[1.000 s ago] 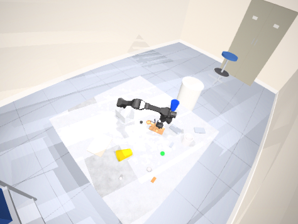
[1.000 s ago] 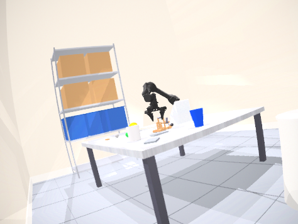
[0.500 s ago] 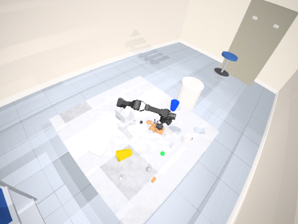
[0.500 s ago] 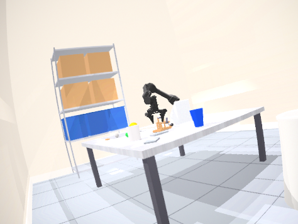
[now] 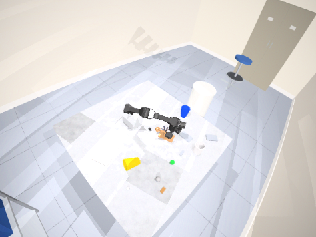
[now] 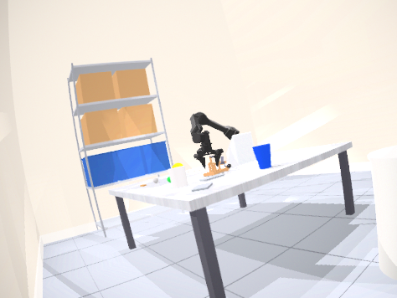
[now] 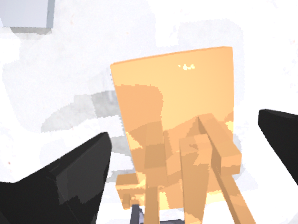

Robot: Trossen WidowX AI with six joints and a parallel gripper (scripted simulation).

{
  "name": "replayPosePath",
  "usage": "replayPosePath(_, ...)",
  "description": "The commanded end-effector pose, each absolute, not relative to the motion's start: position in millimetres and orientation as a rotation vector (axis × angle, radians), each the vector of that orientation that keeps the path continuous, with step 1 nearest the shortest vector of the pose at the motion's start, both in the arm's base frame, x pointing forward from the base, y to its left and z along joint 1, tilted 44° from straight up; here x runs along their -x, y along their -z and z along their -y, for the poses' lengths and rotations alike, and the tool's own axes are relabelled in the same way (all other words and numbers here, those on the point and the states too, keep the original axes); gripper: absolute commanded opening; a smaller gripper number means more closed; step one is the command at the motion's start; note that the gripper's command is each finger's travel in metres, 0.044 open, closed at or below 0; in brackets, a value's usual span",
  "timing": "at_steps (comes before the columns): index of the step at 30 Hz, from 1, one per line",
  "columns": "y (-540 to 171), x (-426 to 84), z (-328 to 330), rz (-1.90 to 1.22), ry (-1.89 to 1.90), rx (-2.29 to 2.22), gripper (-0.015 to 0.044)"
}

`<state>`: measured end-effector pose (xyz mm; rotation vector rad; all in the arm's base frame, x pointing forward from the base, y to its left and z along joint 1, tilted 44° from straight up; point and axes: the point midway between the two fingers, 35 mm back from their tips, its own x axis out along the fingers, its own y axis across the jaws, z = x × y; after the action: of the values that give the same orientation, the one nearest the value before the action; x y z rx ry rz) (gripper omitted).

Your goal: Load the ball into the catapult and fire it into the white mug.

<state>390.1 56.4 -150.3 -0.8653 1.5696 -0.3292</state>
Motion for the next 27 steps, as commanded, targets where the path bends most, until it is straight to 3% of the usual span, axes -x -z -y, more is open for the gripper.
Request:
replayPosePath(1,158,-388,-49,-1.576,0.331,0.873,0.044)
replayPosePath(7,159,-388,-47,-1.576,0.331,0.873,0.044)
replayPosePath(19,157,-389,-50,-1.574,0.331,0.867,0.0125)
replayPosePath(24,157,-389,-50,-1.574,0.331,0.867,0.0092)
replayPosePath(27,139,-389,-67,-1.574,0.329,0.865,0.0013)
